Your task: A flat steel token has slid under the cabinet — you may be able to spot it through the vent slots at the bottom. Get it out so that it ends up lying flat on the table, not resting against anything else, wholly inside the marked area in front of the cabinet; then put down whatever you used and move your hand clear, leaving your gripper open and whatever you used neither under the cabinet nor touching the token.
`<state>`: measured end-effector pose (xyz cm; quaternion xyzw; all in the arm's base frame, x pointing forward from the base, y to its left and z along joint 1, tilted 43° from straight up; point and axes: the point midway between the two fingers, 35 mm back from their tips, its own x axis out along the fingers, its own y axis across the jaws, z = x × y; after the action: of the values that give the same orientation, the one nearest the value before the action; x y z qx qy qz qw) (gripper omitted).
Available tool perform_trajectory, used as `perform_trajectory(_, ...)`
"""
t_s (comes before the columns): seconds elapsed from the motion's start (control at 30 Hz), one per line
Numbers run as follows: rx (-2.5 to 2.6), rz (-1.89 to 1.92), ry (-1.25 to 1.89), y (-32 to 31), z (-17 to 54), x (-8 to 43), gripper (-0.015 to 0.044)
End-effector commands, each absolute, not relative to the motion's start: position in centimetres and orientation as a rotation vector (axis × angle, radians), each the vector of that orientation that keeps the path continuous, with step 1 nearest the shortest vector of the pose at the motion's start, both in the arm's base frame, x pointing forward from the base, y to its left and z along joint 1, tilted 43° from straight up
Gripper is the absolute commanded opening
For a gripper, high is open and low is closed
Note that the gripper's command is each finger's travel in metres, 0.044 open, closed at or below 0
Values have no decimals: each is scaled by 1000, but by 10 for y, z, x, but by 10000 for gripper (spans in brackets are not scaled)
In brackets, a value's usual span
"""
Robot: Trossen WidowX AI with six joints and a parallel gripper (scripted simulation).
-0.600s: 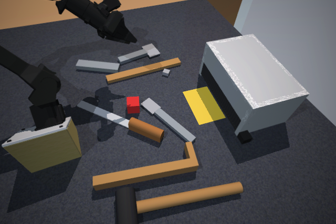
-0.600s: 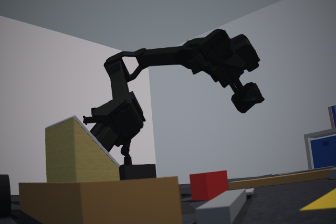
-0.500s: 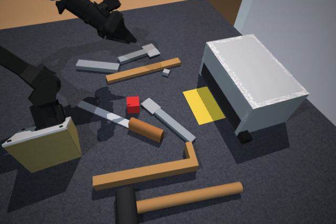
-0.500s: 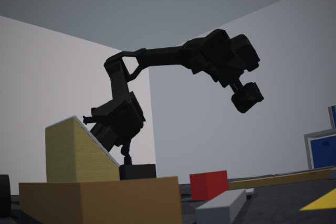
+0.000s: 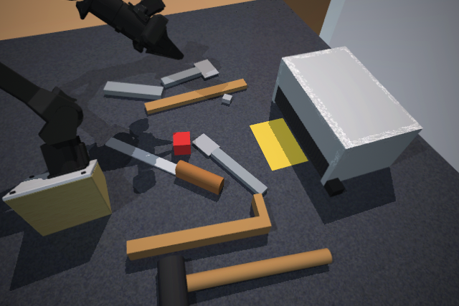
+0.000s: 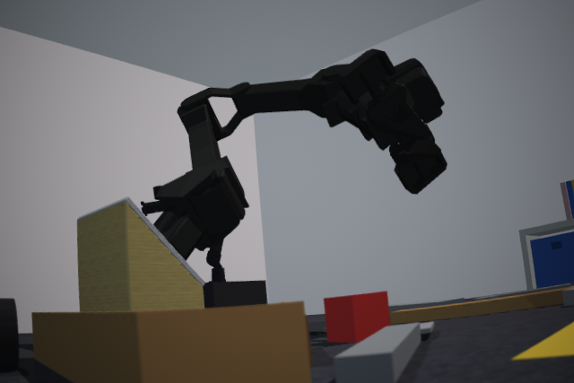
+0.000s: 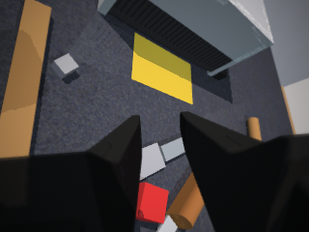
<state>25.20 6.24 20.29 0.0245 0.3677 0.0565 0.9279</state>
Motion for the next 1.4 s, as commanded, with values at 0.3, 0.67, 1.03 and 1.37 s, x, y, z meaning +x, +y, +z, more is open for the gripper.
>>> perform_trajectory(0.3, -205, 390, 873, 78, 179, 234, 0)
perform_trajectory(0.67, -416, 708, 918, 93, 163, 211, 0)
perform_trajectory(1.03, -573, 1058, 866, 108, 155, 185, 0)
perform_trajectory(1.37, -655, 1362, 718, 122, 157, 162, 0)
